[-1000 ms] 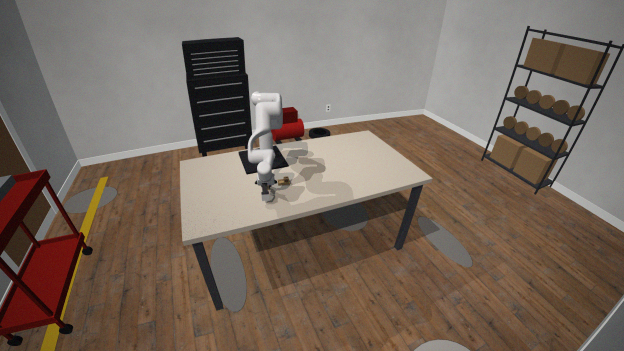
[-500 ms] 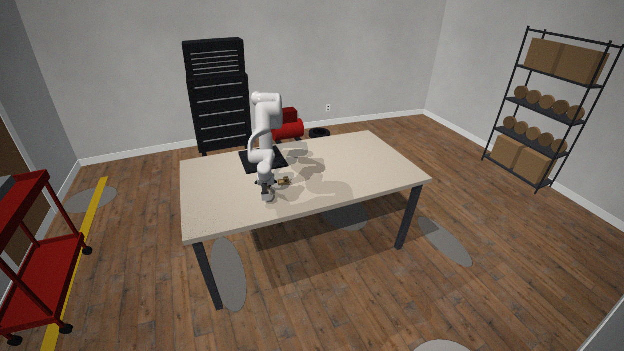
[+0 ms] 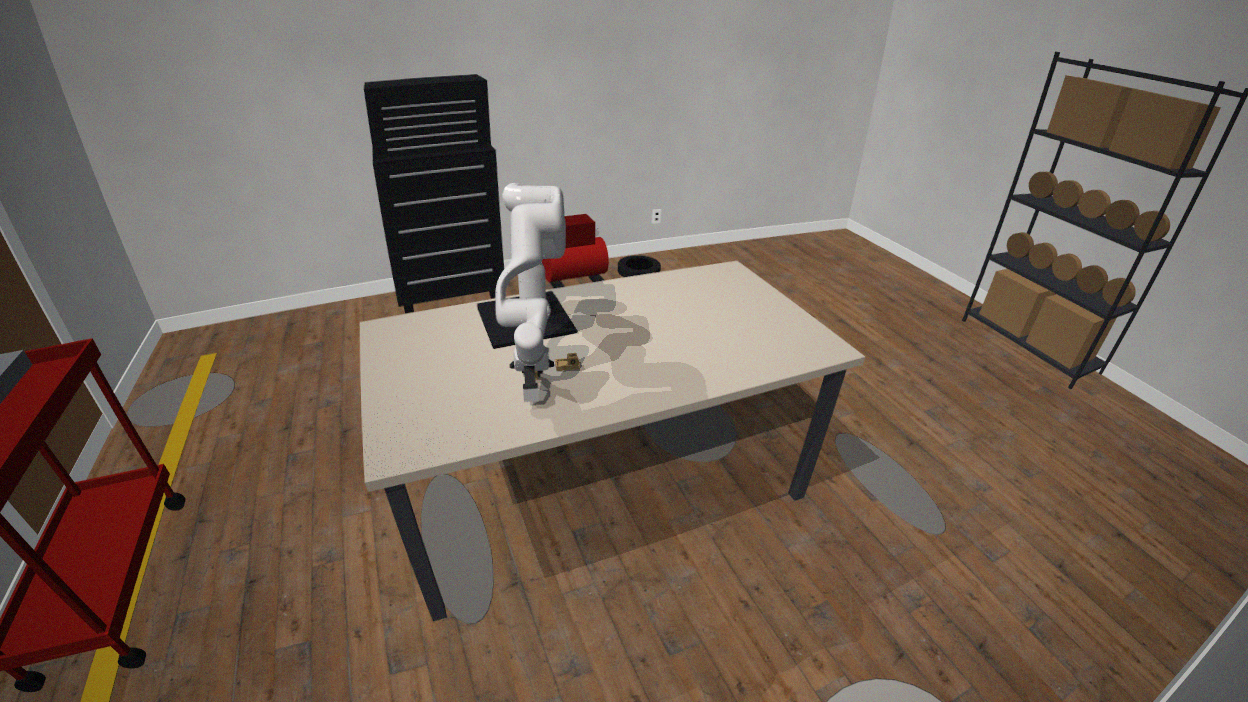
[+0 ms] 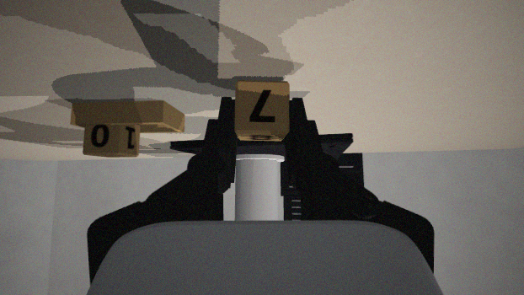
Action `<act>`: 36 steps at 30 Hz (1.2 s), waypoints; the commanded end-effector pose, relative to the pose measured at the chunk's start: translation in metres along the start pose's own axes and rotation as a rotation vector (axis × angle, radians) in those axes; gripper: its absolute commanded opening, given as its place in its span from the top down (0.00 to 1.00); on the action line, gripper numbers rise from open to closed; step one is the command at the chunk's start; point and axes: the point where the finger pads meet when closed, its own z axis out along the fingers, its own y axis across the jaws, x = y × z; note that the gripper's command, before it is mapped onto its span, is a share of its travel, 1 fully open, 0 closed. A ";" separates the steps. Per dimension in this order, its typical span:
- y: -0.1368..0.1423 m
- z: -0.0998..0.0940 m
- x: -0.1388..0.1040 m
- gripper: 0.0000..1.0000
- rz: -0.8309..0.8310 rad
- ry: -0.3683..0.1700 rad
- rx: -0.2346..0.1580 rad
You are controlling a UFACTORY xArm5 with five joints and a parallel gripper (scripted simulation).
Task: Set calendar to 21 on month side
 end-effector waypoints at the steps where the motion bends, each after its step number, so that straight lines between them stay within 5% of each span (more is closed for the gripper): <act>1: 0.000 -0.002 0.000 0.73 0.000 0.004 0.000; 7: 0.000 -0.002 0.000 0.73 0.000 0.004 0.000; 24: 0.000 -0.002 0.000 0.53 0.000 0.004 0.000; 25: 0.000 -0.002 0.000 0.31 0.000 0.004 0.000; 36: 0.000 -0.002 0.000 0.31 0.000 0.004 0.000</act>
